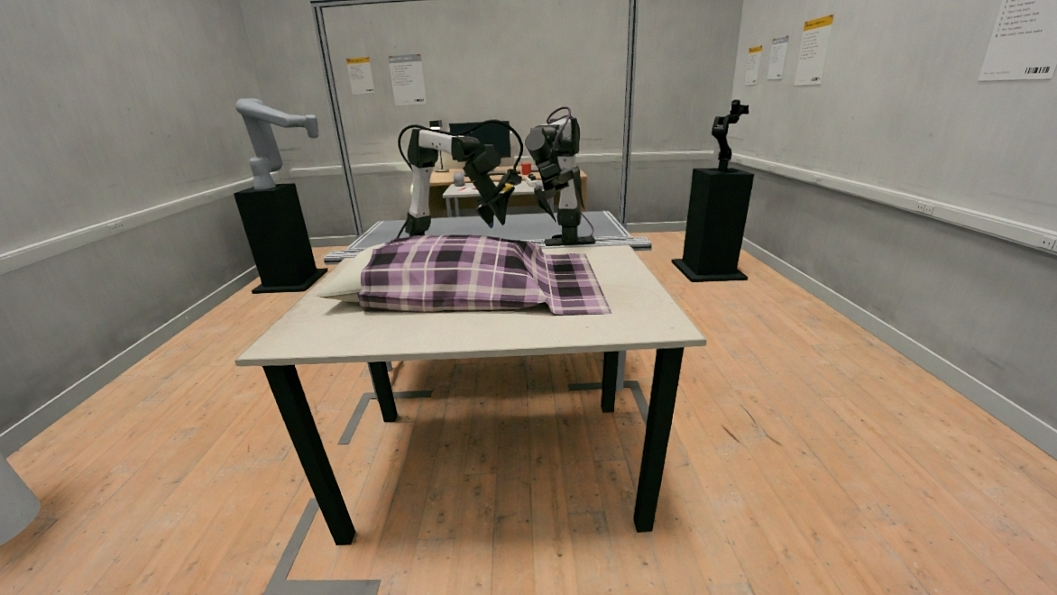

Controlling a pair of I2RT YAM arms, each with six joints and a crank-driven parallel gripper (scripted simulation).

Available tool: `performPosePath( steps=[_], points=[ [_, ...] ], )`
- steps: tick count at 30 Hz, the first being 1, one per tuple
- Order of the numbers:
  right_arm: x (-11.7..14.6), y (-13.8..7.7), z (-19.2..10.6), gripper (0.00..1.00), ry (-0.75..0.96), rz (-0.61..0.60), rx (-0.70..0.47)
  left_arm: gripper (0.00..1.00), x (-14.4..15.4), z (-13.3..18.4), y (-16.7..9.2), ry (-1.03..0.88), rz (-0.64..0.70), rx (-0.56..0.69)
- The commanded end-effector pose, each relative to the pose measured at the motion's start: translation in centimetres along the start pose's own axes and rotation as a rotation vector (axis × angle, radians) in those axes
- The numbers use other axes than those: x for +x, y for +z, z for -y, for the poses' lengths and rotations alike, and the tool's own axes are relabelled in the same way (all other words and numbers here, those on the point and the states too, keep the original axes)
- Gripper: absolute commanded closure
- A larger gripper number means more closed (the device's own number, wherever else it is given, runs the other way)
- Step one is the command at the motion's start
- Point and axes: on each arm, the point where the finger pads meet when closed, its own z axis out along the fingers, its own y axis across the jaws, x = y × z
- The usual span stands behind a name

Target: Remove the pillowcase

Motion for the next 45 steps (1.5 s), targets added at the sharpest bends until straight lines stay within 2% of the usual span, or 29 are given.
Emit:
performPosePath(
  steps=[1,17,27,45],
  points=[
    [-0.2,-0.5,0.4,0.0,-0.004,0.005,0.018,0.0,-0.5,-0.3,-0.4,-0.014,0.018,-0.001],
    [-0.2,-0.5,0.4,0.0,-0.004,0.005,0.018,0.0,-0.5,-0.3,-0.4,-0.014,0.018,-0.001],
    [-0.2,-0.5,0.4,0.0,-0.004,0.005,0.018,0.0,-2.9,-1.6,-2.4,-0.019,0.018,-0.003],
    [-0.2,-0.5,0.4,0.0,-0.004,0.005,0.018,0.0,-5.2,-3.1,-5.1,-0.02,0.019,-0.004]
  ],
)
